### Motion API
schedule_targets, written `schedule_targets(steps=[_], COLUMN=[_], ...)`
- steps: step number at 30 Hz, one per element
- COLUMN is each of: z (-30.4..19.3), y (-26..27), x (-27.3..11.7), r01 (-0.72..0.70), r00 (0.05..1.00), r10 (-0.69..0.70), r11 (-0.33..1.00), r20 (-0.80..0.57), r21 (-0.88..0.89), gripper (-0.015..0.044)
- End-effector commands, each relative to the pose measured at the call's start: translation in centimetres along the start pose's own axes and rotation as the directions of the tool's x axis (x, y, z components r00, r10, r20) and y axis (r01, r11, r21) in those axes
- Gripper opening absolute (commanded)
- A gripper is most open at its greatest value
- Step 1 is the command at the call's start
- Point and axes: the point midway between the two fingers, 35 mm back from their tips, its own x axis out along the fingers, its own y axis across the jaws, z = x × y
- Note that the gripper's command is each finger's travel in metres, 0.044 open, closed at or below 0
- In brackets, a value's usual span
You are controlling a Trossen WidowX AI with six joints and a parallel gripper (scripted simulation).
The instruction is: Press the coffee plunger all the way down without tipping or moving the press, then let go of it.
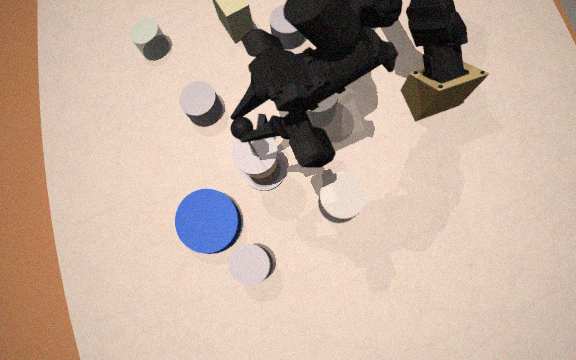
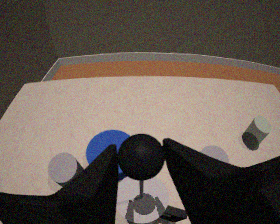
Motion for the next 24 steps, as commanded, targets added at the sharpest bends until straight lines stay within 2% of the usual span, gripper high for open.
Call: schedule_targets(steps=[1,24], z=[-1.3,-4.3], y=[0.3,0.5], x=[0.7,3.0], r01=[-0.006,-0.008], r00=[1.0,1.0], r10=[0.006,0.008], r11=[1.0,1.0], r20=[-0.02,-0.022], r21=[-0.009,-0.008], gripper=[0.0125,0.0125])
